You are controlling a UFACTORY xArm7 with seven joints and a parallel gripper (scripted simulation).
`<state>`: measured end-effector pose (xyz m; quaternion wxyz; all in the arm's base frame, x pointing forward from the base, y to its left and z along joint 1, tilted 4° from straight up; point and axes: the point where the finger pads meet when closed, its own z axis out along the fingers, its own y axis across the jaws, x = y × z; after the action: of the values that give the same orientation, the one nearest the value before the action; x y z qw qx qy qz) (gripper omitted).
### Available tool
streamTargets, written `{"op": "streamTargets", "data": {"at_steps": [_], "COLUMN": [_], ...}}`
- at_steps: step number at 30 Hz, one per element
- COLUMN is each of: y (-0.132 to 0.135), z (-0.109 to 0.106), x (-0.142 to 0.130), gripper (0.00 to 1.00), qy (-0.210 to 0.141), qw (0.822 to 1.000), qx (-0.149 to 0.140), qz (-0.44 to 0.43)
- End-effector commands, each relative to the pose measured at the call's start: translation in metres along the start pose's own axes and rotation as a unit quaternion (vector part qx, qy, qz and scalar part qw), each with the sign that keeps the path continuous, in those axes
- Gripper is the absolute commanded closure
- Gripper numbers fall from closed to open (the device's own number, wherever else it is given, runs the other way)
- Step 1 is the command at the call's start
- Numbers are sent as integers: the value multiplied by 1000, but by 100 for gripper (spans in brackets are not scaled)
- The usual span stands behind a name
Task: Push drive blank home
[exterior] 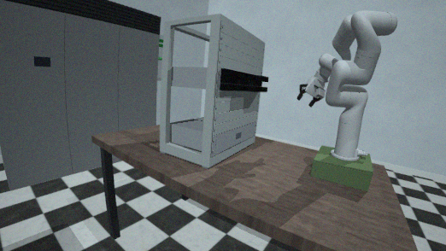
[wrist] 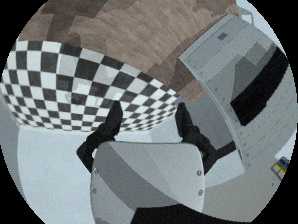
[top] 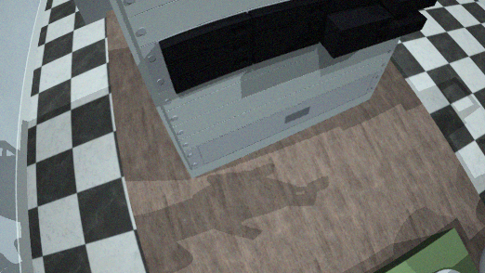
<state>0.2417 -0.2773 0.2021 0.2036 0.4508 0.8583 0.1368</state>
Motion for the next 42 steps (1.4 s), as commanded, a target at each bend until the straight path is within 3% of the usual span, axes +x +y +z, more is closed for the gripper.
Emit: {"op": "streamTargets", "data": {"at_steps": [1,14,16,22,31,33,42], "y": [9,53,53,75,109,109,139], "z": [-4,-21,-21,-33,-55,-55,-82], "x": [-3,-13,-13,-16,-21,-21,-23], "gripper": [0,0,0,0,0,0,0], "qy": [-15,-68,-68,-89,-112,-112,-116], "qw": [1000,988,988,976,943,943,892], "qx": [-18,-115,-115,-172,-269,-269,-376], "qz": [12,71,71,104,159,159,222]}}
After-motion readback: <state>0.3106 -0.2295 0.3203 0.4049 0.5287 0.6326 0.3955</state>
